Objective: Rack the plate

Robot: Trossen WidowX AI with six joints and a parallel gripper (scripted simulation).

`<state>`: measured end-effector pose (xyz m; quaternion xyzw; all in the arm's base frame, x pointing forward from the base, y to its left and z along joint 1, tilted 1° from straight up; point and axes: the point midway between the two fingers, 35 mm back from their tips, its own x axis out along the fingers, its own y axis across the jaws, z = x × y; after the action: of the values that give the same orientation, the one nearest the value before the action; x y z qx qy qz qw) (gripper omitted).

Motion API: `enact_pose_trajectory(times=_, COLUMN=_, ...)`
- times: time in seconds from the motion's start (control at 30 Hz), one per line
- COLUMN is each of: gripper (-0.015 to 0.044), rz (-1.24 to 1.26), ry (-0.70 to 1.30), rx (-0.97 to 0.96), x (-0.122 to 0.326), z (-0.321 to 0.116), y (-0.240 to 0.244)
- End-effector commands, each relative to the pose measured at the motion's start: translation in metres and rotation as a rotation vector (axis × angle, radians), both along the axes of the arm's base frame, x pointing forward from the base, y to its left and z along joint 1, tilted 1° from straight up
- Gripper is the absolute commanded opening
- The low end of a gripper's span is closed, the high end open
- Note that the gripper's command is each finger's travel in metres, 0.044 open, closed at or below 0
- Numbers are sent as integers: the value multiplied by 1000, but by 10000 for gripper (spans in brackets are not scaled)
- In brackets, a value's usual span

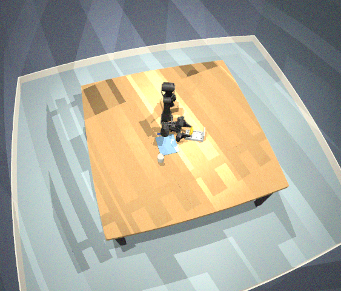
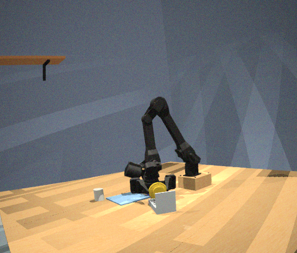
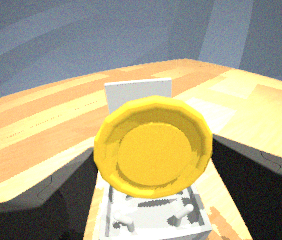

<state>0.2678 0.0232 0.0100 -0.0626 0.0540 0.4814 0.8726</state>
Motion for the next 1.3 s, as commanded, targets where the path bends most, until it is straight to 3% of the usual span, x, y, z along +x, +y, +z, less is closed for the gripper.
enact_pose_trajectory(times=0.0, gripper=0, rz=-1, ry=10, rx=5, x=-2, z=-11, y=2)
enact_pose_trajectory(times=0.47, gripper=0, rz=0, ry=8, rx=3, x=-1, z=-7, y=1)
enact_pose_trajectory(times=0.97, gripper=394, rz=0, ry=6, rx=3, x=-2, z=-7, y=1)
enact_pose_trajectory(times=1.27, gripper=400, rz=0, ry=6, rx=3, x=-2, z=-7, y=1)
